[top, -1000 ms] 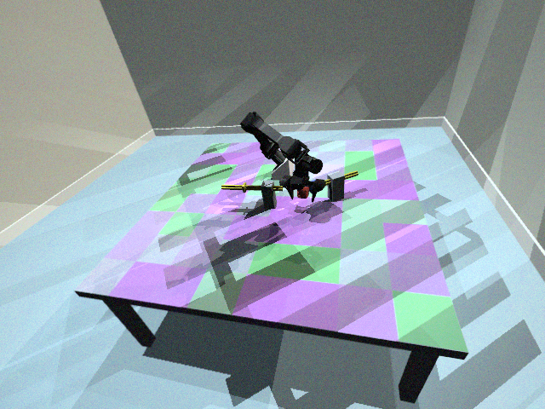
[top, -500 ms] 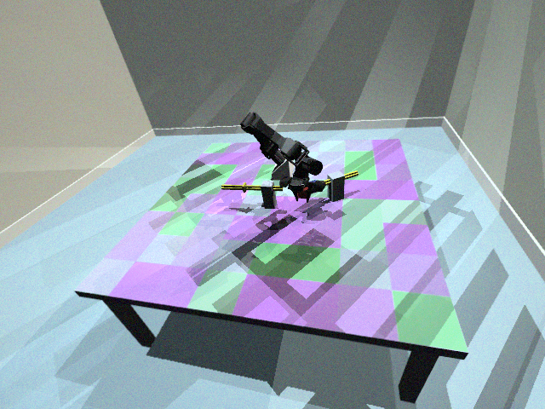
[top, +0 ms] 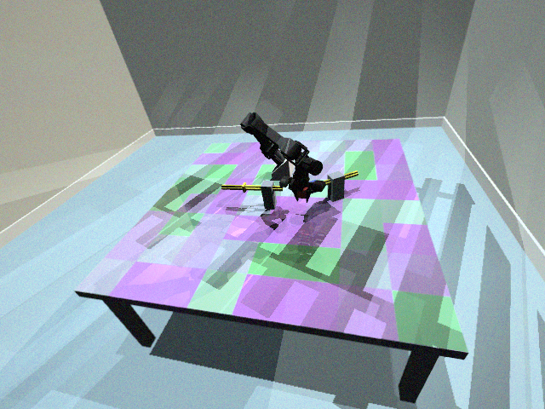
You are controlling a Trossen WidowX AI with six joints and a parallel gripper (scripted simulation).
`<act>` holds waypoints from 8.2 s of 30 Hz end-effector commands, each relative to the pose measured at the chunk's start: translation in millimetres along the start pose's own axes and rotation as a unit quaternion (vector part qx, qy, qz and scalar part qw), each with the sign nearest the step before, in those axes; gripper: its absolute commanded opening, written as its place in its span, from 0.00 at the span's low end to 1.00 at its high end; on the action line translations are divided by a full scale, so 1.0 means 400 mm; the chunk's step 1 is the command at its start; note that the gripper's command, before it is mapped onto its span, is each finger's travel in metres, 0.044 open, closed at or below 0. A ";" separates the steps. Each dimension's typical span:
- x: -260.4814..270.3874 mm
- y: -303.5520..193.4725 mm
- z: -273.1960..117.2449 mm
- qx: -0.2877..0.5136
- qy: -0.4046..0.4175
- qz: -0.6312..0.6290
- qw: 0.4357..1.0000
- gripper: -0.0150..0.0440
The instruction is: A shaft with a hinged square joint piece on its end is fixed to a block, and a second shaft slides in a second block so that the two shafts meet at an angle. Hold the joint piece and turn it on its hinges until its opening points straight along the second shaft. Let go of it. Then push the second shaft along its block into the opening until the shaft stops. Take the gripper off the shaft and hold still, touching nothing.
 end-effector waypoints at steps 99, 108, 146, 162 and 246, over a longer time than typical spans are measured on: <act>-0.001 0.000 0.000 0.001 -0.001 0.006 1.000 0.25; -0.019 -0.002 0.004 0.010 -0.014 0.083 0.996 0.25; -0.076 -0.026 0.006 0.034 -0.050 0.357 0.932 0.25; -0.094 -0.045 0.006 0.044 -0.059 0.459 0.885 0.25; -0.118 -0.089 0.007 0.065 -0.059 0.634 0.768 1.00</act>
Point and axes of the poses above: the point midway between the two fingers, 35 mm back from their tips, its own z axis out along the fingers, its own x axis across the jaws, y = z × x, the point moved 3 cm from there along -z, back along the fingers, and after that the axes turned 1 degree about -z, right-handed, at the moved point
